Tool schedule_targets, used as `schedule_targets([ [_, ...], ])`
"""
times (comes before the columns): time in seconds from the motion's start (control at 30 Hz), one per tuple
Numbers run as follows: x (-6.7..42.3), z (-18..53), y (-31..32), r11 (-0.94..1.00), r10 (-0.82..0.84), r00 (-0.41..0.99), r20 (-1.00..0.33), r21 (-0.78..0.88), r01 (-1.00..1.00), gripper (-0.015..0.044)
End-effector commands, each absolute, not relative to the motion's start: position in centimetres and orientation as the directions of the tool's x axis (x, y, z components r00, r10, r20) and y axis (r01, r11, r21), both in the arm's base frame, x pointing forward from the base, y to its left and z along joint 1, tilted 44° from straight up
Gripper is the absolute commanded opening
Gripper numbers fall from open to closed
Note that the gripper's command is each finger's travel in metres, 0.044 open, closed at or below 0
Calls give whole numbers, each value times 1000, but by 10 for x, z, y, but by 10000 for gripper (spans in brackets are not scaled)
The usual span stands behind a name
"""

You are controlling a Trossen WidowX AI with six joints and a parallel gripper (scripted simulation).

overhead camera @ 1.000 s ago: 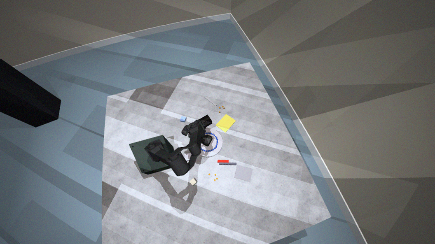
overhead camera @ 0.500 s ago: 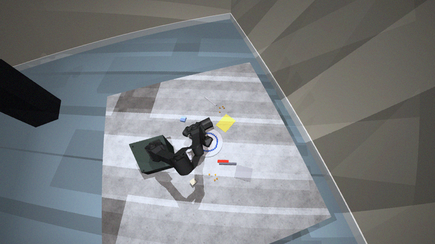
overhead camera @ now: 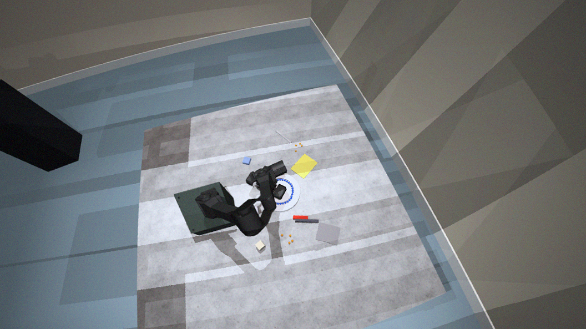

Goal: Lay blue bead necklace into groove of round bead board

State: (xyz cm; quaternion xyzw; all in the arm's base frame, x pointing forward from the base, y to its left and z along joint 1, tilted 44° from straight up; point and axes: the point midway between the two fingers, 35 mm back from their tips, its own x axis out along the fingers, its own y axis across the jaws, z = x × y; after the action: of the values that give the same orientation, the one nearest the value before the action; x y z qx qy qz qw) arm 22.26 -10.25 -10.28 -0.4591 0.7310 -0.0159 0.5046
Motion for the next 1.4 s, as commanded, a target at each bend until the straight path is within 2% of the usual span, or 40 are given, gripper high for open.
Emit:
schedule_targets([
  [0.0, 223, -103, -102, 578, -687, -69, -723, -487, -655, 0],
  [1.37, 216, -107, -100, 573, -691, -73, -719, -484, -661, 0],
])
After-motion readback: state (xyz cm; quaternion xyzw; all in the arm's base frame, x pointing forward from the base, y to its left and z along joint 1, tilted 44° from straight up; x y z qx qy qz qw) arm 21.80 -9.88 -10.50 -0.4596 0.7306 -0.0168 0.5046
